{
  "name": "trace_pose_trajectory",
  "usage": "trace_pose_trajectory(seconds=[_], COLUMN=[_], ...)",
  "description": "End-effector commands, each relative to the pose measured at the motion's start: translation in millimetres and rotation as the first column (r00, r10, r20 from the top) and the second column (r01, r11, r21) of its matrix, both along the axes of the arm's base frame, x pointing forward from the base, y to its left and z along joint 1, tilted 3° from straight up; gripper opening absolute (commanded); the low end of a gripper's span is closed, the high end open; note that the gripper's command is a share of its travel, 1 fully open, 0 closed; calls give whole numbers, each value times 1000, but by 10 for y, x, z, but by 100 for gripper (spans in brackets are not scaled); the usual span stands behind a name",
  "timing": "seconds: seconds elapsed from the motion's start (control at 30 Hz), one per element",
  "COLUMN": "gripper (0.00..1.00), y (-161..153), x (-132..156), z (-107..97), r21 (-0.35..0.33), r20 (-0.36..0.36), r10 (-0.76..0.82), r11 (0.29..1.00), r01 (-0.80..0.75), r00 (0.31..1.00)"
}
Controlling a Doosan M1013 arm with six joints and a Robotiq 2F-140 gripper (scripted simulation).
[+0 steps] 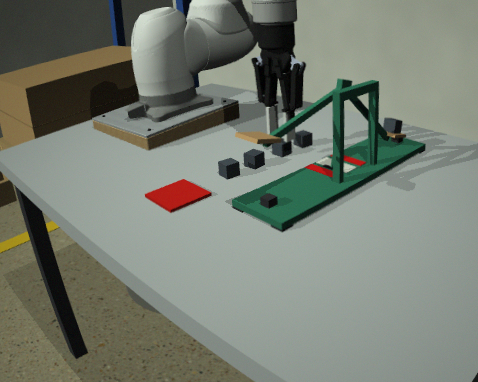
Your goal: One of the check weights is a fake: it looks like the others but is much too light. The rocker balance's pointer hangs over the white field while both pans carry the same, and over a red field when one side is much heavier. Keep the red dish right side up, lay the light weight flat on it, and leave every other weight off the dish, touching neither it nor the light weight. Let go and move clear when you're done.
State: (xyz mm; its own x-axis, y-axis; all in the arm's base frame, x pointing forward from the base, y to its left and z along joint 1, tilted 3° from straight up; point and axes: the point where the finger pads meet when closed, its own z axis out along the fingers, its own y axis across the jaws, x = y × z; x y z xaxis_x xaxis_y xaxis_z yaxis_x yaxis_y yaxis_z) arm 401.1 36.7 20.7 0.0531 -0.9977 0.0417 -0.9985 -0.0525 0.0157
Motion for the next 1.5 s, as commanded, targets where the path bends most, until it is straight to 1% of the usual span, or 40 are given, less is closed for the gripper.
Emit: trace_pose_trajectory(seconds=[0.0,0.9,1.07,1.33,1.47], gripper=[35,35,35,35,35], y=[0,0,-3,-10,-12], x=[0,0,-1,-3,-4], z=[0,-13,-78,-248,-285], r21=[0,0,0,0,0], r20=[0,0,0,0,0], r10=[0,0,0,0,0], r11=[1000,1000,1000,1000,1000], r01=[0,0,0,0,0], r00=[1000,1000,1000,1000,1000])
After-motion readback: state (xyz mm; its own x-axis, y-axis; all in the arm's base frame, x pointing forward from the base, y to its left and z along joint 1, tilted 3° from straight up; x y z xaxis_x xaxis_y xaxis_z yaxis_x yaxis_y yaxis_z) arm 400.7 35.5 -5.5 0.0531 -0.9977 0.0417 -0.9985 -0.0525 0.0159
